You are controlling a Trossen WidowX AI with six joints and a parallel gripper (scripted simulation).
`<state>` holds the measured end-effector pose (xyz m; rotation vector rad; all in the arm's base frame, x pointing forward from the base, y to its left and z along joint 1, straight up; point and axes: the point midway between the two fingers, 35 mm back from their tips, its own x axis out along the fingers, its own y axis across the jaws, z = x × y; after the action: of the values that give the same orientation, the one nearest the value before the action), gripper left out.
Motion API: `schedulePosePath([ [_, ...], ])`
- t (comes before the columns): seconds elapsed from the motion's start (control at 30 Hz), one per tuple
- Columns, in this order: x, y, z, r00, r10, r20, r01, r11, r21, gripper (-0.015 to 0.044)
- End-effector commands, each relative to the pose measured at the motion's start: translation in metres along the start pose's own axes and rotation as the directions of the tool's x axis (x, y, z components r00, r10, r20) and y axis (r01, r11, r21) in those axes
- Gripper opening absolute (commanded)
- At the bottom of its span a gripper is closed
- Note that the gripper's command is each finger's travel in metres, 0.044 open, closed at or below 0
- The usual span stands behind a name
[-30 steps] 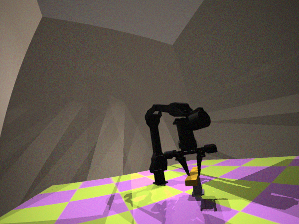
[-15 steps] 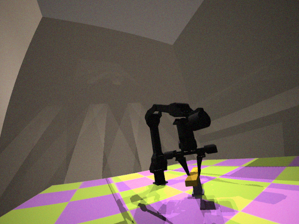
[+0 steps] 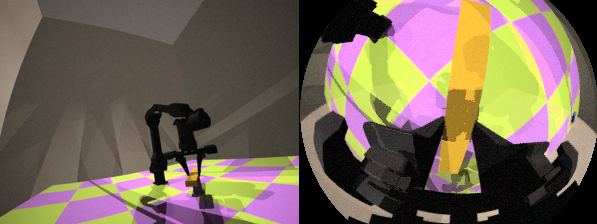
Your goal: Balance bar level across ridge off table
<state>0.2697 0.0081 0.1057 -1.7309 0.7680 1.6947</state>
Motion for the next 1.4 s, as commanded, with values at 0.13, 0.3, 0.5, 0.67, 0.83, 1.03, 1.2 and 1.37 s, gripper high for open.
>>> schedulePosePath([
  [0.13,0.0007,-0.0003,-0.0002,1.000,-0.001,-0.001,0.001,1.000,0.000,0.0000],
  [0.3,0.0011,-0.0002,-0.0002,1.000,-0.001,-0.001,0.001,1.000,0.000,0.0000],
  [0.5,0.0016,-0.0002,-0.0001,1.000,-0.001,-0.001,0.001,1.000,0.000,0.0000],
  [0.67,0.0020,-0.0002,-0.0001,1.000,-0.001,-0.001,0.001,1.000,0.000,0.0000],
  [0.83,0.0025,-0.0001,0.0000,1.000,-0.001,-0.001,0.001,1.000,0.000,0.0000],
  [1.03,0.0030,0.0000,0.0000,1.000,-0.001,-0.001,0.001,1.000,0.000,0.0000],
  [1.2,0.0034,0.0001,0.0001,1.000,-0.001,-0.001,0.001,1.000,0.000,0.0000],
  [1.37,0.0038,0.0002,0.0001,1.000,-0.001,-0.001,0.001,1.000,0.000,0.0000],
])
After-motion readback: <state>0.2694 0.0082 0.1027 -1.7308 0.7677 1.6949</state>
